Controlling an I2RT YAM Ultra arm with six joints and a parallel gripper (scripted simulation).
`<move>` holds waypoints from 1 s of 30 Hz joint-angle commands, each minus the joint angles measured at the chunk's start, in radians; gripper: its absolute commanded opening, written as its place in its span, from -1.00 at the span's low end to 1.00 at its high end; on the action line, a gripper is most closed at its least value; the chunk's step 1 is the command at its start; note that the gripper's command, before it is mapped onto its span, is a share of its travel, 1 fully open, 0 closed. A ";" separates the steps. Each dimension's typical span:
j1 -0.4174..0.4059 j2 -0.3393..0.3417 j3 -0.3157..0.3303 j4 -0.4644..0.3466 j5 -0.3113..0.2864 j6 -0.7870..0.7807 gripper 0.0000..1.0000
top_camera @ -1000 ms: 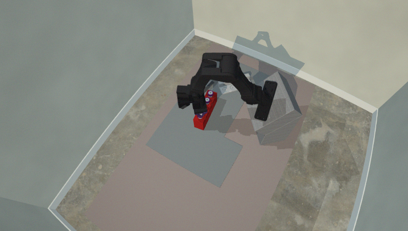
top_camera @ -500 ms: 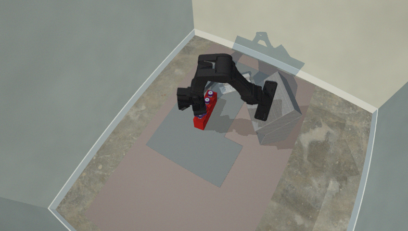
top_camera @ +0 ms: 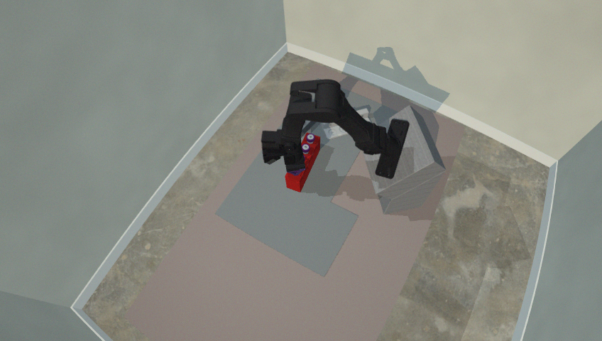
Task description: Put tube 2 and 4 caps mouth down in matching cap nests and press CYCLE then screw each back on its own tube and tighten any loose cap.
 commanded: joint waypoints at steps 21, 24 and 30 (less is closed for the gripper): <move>0.003 0.007 0.001 0.020 0.004 0.003 -1.00; 0.003 0.007 0.001 0.020 0.004 0.003 -1.00; 0.002 0.007 0.001 0.020 0.004 0.083 -1.00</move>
